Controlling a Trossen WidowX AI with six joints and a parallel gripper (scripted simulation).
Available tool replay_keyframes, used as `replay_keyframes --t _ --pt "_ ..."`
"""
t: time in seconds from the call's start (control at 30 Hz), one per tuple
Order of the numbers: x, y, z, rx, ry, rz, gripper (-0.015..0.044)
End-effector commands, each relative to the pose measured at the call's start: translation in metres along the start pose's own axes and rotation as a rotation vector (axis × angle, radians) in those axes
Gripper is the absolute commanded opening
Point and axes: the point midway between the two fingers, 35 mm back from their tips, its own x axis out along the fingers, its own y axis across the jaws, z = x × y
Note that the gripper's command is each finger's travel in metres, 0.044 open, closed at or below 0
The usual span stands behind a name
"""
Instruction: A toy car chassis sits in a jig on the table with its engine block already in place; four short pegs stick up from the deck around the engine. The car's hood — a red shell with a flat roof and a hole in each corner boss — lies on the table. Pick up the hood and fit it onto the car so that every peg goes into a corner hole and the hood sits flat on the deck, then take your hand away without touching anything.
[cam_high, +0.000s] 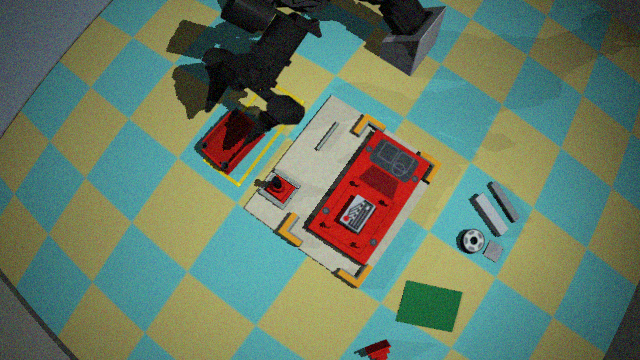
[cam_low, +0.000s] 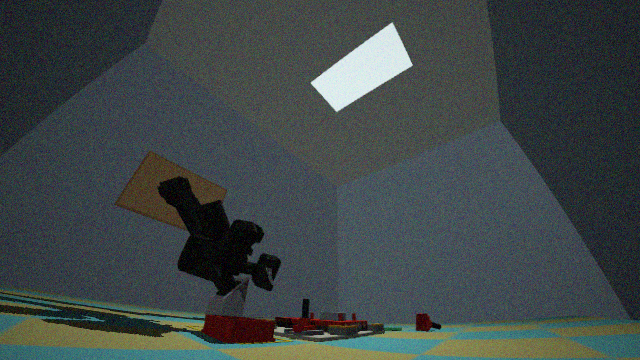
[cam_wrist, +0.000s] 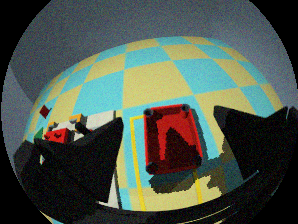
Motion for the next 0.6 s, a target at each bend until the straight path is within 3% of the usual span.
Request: replay_keyframes --t 0.0,0.57 --pt "0.003 0.002 -0.004 -0.008 0.001 0.009 0.0440" --pt "0.014 0.000 -0.016 -0.008 -0.002 0.006 0.0440"
